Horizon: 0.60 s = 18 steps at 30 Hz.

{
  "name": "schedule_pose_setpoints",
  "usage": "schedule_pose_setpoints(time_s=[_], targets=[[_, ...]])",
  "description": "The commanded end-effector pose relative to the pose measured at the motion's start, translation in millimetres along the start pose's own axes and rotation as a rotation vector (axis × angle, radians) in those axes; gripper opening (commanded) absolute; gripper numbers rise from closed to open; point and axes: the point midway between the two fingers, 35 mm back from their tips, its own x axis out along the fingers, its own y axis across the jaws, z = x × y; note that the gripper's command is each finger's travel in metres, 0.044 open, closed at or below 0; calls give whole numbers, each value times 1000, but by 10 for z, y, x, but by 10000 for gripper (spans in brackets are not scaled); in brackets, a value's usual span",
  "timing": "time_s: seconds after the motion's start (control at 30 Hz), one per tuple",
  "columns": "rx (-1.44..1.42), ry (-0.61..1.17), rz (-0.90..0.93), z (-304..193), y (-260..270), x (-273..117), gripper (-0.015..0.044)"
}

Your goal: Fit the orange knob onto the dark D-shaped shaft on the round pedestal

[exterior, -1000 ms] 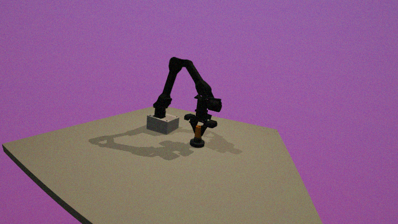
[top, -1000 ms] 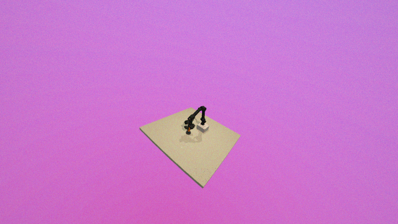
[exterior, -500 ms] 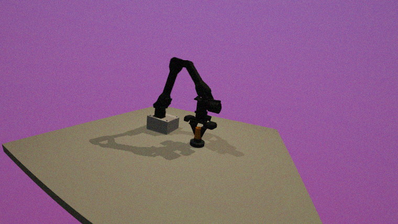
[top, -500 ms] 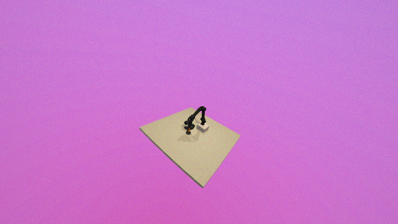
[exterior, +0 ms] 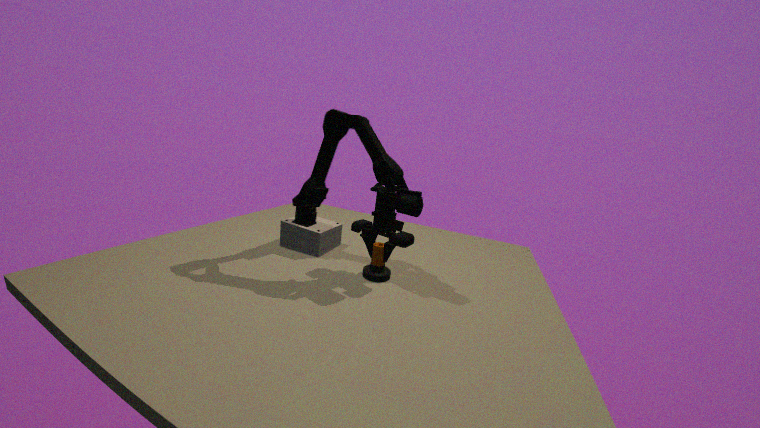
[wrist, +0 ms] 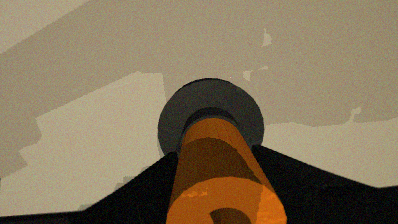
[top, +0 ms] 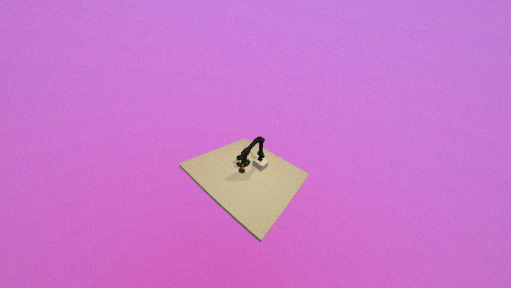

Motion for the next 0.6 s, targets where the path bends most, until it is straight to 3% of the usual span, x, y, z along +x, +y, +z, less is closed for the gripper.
schedule_pose_setpoints(time_s=[0.0, 0.17, 0.4, 0.57], targets=[[0, 0, 0, 0, -1, -3, 315], [0, 0, 0, 0, -1, -3, 440], [0, 0, 0, 0, -6, -32, 440], [0, 0, 0, 0, -23, -824, 440]])
